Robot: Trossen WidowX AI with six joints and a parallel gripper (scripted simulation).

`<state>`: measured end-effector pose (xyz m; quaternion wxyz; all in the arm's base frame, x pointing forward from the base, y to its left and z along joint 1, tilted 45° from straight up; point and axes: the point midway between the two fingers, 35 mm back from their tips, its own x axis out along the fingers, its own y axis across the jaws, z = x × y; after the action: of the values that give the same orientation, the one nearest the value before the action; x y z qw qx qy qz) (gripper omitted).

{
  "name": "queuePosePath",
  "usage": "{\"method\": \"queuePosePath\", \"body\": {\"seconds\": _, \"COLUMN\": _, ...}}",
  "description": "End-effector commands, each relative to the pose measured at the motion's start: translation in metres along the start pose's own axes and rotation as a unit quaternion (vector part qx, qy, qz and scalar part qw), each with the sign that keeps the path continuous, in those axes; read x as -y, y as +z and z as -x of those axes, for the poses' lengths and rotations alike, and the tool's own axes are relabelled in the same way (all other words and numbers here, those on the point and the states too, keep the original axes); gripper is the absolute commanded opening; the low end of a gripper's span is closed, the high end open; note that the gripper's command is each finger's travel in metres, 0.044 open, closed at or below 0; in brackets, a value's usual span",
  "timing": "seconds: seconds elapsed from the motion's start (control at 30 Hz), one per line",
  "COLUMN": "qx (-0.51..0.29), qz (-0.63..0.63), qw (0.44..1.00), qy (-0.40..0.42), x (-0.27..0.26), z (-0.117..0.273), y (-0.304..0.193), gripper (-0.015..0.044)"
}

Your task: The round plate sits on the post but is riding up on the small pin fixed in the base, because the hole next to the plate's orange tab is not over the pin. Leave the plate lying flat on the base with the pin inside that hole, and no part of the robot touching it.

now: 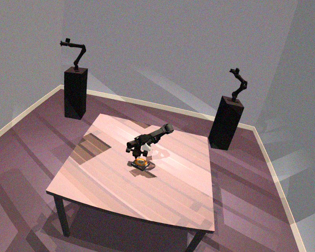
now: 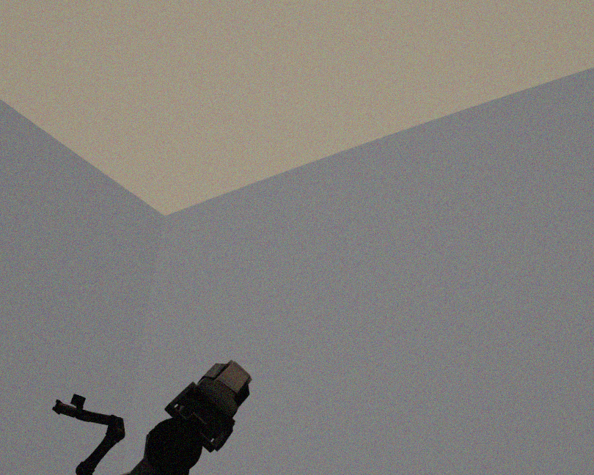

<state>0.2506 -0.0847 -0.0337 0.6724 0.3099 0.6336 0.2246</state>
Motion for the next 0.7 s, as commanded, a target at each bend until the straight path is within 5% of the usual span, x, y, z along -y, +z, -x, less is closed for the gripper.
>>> {"method": "queuePosePath", "body": {"seconds": 0.0, "qx": 0.003, "qz": 0.003, "qw": 1.0, "qy": 0.001, "x": 0.0, "z": 0.0, "y": 0.007, "gripper": 0.0}}
{"method": "queuePosePath", "body": {"seconds": 0.67, "qx": 0.003, "qz": 0.003, "qw": 1.0, "qy": 0.001, "x": 0.001, "z": 0.0, "y": 0.019, "gripper": 0.0}}
